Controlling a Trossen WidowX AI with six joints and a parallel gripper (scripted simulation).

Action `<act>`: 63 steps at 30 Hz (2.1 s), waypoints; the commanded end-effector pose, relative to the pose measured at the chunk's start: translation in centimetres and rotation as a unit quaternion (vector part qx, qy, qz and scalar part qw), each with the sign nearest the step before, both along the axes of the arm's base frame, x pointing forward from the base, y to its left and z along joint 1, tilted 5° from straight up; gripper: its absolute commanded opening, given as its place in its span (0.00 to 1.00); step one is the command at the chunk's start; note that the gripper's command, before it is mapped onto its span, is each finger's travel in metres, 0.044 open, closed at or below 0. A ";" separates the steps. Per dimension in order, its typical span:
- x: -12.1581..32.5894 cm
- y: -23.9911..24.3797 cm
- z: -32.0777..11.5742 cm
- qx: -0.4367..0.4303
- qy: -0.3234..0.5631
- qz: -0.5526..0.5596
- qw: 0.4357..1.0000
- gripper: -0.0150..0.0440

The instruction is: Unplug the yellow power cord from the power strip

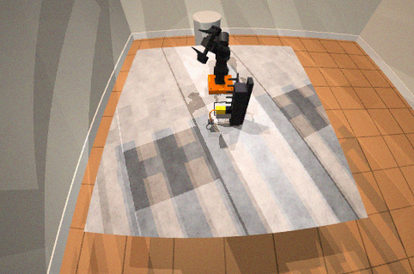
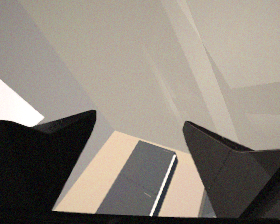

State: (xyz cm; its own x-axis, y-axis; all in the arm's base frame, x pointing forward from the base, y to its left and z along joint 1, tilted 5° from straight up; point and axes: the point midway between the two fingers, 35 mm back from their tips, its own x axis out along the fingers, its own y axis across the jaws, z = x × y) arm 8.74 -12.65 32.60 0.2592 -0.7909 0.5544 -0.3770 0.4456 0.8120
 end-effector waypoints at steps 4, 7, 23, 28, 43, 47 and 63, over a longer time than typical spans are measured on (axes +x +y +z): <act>3.4 -0.1 0.5 -0.010 0.099 0.004 0.995 0.75; 7.2 -0.3 0.8 -0.009 0.187 0.031 0.982 0.62; 21.3 -0.9 -7.6 0.114 0.559 0.192 0.798 0.53; 22.8 -0.6 -11.4 0.181 0.633 0.232 0.716 0.53; 20.7 2.6 -21.0 0.475 0.746 0.304 0.354 0.53; 20.5 2.7 -21.1 0.487 0.746 0.303 0.338 0.53; 20.5 2.7 -21.1 0.487 0.746 0.303 0.338 0.53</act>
